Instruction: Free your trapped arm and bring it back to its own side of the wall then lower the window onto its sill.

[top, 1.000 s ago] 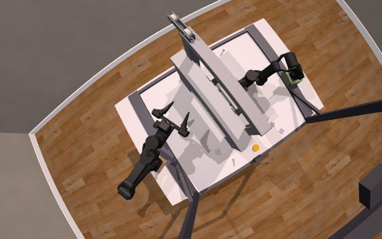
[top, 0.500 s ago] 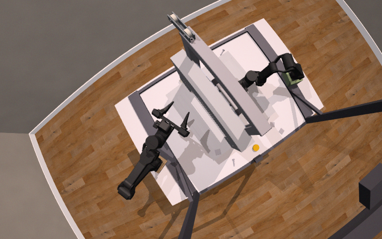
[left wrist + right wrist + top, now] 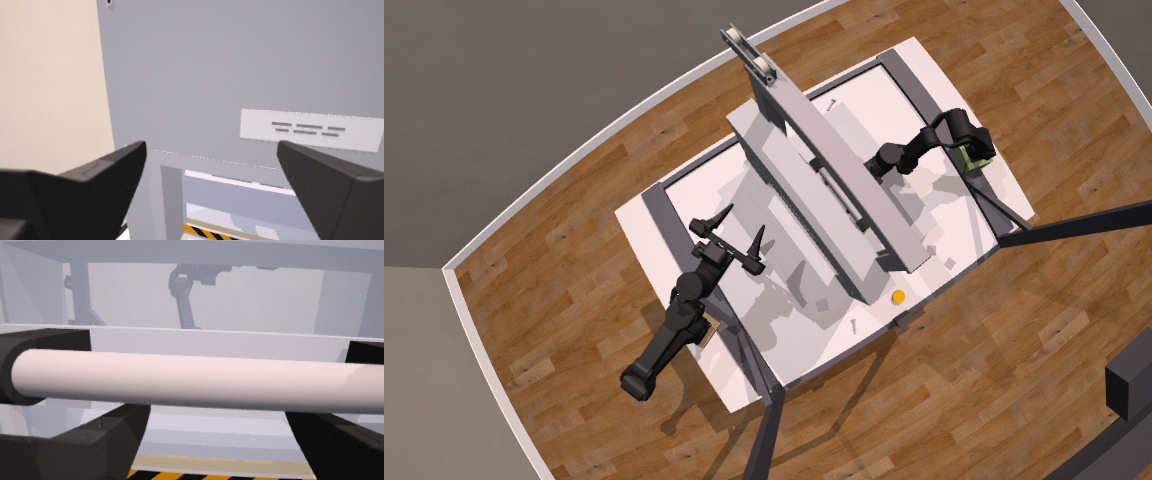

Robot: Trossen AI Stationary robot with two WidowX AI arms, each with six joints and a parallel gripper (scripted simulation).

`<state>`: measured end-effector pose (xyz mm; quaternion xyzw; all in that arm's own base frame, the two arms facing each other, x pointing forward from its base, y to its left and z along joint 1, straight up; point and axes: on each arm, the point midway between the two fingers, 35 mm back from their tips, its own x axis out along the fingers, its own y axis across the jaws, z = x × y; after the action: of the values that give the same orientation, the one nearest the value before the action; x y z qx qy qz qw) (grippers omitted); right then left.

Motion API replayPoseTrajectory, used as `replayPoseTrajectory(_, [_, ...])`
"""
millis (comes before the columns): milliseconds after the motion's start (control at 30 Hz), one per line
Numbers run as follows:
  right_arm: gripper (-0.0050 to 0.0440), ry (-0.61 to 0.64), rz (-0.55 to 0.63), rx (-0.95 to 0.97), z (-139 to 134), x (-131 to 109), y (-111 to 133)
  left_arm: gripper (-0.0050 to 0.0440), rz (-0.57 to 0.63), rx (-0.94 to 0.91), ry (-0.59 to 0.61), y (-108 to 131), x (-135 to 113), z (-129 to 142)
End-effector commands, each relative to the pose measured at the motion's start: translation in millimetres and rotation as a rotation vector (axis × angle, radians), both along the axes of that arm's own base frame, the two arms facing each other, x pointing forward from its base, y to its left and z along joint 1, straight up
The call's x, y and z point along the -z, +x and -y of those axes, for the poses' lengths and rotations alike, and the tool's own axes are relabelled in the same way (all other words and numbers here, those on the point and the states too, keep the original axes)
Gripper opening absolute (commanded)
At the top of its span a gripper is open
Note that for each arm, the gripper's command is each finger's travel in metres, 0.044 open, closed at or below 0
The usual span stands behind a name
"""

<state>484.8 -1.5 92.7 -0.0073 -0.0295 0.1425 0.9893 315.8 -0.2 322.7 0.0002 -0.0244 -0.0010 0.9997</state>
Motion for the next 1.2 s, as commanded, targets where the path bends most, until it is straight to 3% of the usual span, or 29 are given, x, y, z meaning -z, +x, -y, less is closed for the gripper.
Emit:
replayPoseTrajectory(0, [0.04,-0.007,0.004,0.001,-0.3,2.4,-1.3,0.04,0.021,0.003,-0.002,-1.4,-9.2,0.8])
replayPoseTrajectory(200, [0.04,-0.006,-0.014,0.006,0.6,15.5,-3.6,0.04,0.021,0.003,-0.002,-1.4,-9.2,0.8])
replayPoseTrajectory(1167, [0.04,0.002,-0.042,0.011,2.1,22.9,-5.5,0.04,0.021,0.003,-0.002,-1.4,-9.2,0.8])
